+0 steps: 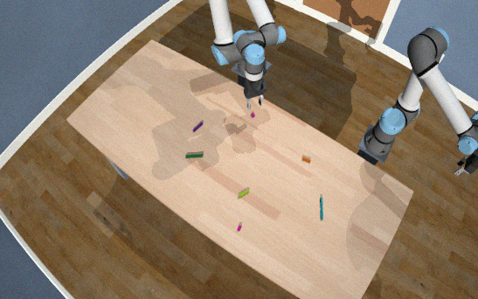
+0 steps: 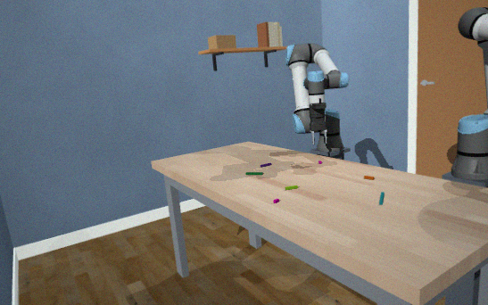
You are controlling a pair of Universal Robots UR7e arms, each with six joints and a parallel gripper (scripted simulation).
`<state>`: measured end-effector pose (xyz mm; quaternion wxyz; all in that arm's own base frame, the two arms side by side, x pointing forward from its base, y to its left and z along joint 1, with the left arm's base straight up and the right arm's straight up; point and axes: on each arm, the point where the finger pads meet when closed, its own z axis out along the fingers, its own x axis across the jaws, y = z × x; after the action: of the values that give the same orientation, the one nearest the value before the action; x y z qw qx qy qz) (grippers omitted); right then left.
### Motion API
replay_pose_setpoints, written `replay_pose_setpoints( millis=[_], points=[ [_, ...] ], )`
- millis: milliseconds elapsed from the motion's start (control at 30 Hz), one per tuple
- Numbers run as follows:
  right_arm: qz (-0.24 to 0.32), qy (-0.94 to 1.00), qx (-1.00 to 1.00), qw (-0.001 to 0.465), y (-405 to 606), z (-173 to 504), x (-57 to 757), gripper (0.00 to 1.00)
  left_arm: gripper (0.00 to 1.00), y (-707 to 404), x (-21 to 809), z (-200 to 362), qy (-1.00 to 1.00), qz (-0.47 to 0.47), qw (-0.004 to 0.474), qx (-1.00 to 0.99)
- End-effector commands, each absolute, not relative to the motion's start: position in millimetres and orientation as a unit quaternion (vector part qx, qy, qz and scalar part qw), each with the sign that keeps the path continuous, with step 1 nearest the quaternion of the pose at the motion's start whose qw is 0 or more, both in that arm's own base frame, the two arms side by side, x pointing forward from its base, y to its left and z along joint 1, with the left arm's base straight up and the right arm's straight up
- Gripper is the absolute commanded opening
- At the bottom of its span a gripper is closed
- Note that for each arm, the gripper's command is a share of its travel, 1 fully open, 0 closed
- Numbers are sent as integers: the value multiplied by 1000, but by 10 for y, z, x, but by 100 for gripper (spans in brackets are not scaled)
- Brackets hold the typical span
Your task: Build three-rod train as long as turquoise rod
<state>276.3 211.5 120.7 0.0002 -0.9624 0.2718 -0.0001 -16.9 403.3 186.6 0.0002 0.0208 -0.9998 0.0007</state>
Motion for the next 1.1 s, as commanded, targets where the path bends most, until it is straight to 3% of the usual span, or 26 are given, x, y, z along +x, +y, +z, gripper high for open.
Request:
replay_pose_setpoints(
  millis=[0,567,1067],
  points=[
    [0,277,-961,1,2180,1260,2818,100,100,4036,-168,1870,-1000,0,0,21],
    [0,326,-945,1,2750,1652,3354,100,100,4036,-168,1870,-1000,0,0,21],
    [0,404,-915,1,3620,2001,4351,100,100,4036,-168,1870,-1000,0,0,21]
  ],
)
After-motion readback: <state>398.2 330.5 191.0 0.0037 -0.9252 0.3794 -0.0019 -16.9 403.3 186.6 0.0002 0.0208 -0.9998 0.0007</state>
